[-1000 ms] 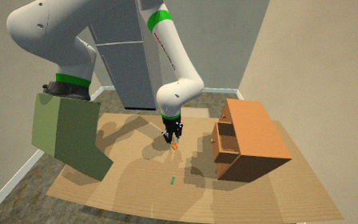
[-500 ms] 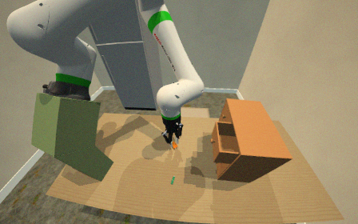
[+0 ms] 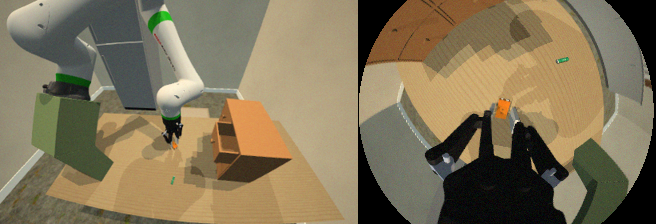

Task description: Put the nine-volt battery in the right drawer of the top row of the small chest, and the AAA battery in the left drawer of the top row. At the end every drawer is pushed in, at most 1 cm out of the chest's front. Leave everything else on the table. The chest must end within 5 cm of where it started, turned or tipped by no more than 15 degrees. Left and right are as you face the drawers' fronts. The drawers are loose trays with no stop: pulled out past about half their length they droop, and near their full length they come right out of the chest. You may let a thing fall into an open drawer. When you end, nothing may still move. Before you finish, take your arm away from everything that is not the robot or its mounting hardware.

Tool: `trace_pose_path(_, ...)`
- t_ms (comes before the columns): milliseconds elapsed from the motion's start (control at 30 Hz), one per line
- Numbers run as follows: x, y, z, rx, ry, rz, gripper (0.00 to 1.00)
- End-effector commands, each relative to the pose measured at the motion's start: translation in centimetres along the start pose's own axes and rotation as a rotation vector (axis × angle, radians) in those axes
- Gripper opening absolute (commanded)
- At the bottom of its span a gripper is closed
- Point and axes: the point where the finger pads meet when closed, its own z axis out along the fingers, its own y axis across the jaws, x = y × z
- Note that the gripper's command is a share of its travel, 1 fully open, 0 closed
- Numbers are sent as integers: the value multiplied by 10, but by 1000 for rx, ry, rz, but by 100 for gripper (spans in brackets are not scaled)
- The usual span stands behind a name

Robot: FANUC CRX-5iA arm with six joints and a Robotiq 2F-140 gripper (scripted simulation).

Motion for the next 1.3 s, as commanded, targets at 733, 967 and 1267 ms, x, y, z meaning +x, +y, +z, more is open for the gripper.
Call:
trace_pose_path(733, 0, 0, 24, 0, 0, 0, 26)
trace_pose_path(967, 0, 0, 24, 0, 0, 0, 26)
trace_pose_path(1267, 0, 0, 24, 0, 0, 0, 14)
